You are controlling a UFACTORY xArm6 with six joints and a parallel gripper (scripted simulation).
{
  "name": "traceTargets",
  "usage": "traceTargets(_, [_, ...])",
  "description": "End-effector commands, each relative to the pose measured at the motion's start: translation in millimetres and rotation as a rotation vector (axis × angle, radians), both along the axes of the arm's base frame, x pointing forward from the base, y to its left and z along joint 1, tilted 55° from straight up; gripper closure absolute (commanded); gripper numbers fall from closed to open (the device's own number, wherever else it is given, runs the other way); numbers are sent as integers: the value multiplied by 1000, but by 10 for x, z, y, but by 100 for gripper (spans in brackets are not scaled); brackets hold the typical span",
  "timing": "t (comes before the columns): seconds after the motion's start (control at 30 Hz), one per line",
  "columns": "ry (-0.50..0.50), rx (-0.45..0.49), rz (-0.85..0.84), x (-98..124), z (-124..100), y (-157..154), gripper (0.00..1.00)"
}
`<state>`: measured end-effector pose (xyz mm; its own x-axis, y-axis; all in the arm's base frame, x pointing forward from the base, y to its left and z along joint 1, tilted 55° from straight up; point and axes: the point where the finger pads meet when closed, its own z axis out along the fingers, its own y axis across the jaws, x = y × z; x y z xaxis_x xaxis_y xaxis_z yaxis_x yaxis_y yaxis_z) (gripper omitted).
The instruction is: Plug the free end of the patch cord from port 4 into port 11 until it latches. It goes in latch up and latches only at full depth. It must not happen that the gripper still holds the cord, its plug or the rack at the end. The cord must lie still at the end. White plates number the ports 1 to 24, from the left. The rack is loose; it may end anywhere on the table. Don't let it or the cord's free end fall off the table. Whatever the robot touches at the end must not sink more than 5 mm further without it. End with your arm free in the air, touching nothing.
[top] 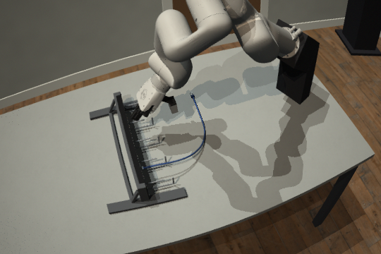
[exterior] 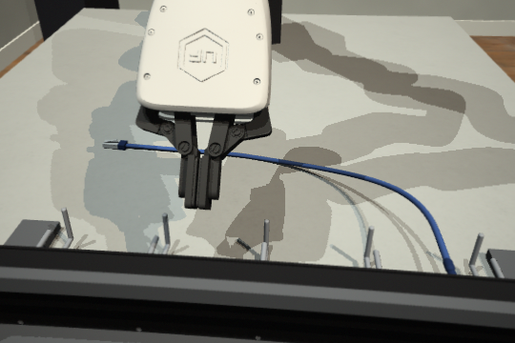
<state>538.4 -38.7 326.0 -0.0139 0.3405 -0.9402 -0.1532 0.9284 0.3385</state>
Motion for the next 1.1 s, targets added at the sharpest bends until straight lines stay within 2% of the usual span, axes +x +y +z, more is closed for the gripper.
traceTargets(0.0, [-2,0,-1,-4,10,-4,100])
traceTargets(0.17, [-2,0,-1,-146,4,-25,100])
traceTargets(0.37, [-2,0,-1,-601,-15,-93,100])
traceTargets(0.43, [-2,0,-1,-601,-15,-93,100])
traceTargets(0.6, [-2,0,-1,-1019,-32,-156,100])
traceTargets(0.73, [-2,0,-1,-1251,-42,-191,100])
traceTargets(0.87, [-2,0,-1,-1363,-46,-207,100])
traceTargets(1.07, [-2,0,-1,-1383,-47,-210,100])
